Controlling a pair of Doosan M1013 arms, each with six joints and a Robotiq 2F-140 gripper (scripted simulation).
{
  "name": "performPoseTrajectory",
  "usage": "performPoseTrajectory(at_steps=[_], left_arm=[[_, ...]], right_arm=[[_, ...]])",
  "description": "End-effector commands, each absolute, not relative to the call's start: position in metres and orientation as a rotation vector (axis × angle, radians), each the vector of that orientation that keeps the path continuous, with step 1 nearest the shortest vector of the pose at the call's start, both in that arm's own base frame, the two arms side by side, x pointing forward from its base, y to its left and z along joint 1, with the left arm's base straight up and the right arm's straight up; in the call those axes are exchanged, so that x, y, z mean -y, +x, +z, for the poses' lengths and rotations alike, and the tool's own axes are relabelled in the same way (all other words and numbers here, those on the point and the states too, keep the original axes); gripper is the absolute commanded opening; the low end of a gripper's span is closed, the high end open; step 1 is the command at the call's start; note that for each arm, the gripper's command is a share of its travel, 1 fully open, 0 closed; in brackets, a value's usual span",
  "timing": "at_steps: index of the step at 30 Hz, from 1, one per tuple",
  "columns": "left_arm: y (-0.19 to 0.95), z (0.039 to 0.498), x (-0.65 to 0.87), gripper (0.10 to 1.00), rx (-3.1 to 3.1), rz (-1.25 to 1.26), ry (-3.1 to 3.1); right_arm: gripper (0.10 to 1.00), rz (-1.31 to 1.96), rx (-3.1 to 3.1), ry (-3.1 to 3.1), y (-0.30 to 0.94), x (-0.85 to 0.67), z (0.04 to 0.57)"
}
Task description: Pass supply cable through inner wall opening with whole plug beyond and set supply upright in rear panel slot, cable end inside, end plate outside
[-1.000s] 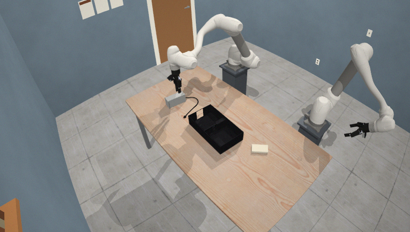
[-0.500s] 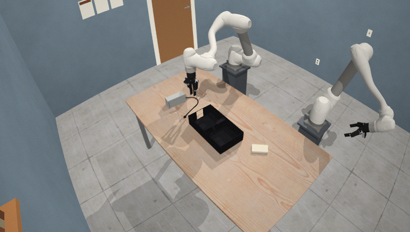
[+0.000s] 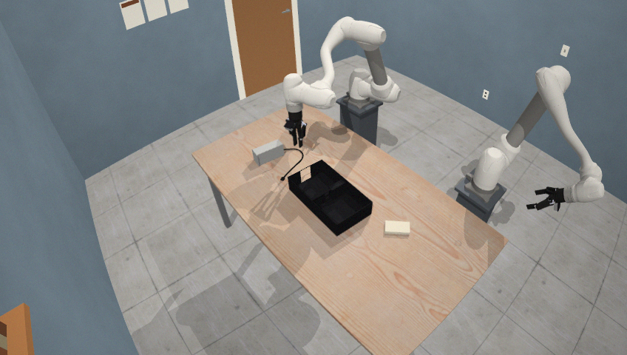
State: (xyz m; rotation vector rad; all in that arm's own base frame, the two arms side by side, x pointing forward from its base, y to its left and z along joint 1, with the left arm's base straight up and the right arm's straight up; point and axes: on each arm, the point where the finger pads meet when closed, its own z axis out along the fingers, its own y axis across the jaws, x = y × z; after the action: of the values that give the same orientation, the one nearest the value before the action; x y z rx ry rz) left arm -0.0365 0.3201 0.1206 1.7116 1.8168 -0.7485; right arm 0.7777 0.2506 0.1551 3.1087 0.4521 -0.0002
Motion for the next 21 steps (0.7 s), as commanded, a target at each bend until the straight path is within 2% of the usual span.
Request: performPoseTrajectory(at_steps=[1,21], left_arm=[[-0.037,0.121,-0.32,1.0,-1.818,-0.748,1.712],[-0.037,0.121,-0.32,1.0,-1.818,-0.748,1.712]], right_arm=[[0.279,0.002,-0.452,3.109,0.778,-0.251,0.156],[0.279,0.002,-0.452,3.109,0.778,-0.251,0.137]])
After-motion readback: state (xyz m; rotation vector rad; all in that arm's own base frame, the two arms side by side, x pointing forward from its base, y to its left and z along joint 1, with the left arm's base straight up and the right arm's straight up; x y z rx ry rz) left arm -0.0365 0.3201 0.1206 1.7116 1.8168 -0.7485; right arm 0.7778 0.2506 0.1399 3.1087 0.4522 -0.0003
